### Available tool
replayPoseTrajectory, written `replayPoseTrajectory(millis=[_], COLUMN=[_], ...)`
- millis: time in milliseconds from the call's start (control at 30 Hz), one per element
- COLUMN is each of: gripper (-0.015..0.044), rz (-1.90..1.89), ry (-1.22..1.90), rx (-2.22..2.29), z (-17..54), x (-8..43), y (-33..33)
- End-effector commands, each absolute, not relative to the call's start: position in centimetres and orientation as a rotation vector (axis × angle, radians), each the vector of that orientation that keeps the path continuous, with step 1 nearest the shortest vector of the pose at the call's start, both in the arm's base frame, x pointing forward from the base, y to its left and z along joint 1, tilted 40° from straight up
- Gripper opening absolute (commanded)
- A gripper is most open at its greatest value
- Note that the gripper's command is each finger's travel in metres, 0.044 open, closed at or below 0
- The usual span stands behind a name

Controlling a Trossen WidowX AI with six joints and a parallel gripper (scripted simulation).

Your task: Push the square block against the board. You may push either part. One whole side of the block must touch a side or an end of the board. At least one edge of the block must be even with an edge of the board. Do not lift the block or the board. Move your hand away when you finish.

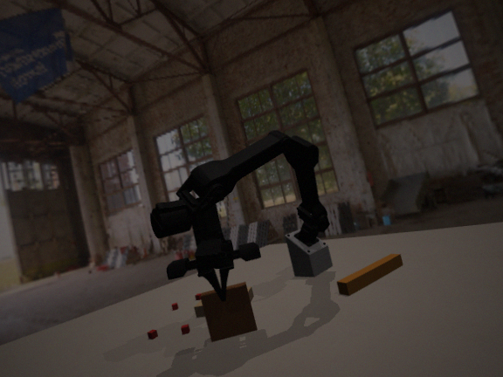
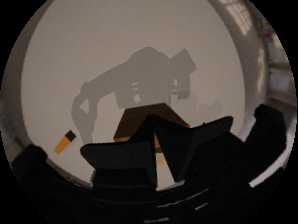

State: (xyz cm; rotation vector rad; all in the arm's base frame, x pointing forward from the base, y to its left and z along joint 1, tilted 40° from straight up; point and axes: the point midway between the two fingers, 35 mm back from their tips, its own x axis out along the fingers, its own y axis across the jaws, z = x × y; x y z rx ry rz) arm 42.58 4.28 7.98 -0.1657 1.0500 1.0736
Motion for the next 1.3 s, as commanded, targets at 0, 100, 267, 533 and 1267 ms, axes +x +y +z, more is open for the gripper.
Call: replayPoseTrajectory(millis=[0, 100, 267, 533, 1267], gripper=[0.0000, 0.0000, 0.0000, 0.0000, 0.0000], rz=[1.079, 1.079, 1.079, 1.079, 1.079], ry=[1.054, 1.054, 1.055, 1.055, 1.055], rx=[-0.164, -0.164, -0.164, -0.164, -0.164], z=[7.5, 7.3, 6.9, 6.4, 6.3], x=[42.2, 41.9, 41.5, 40.9, 40.9], y=[4.1, 3.9, 3.5, 2.9, 2.9])
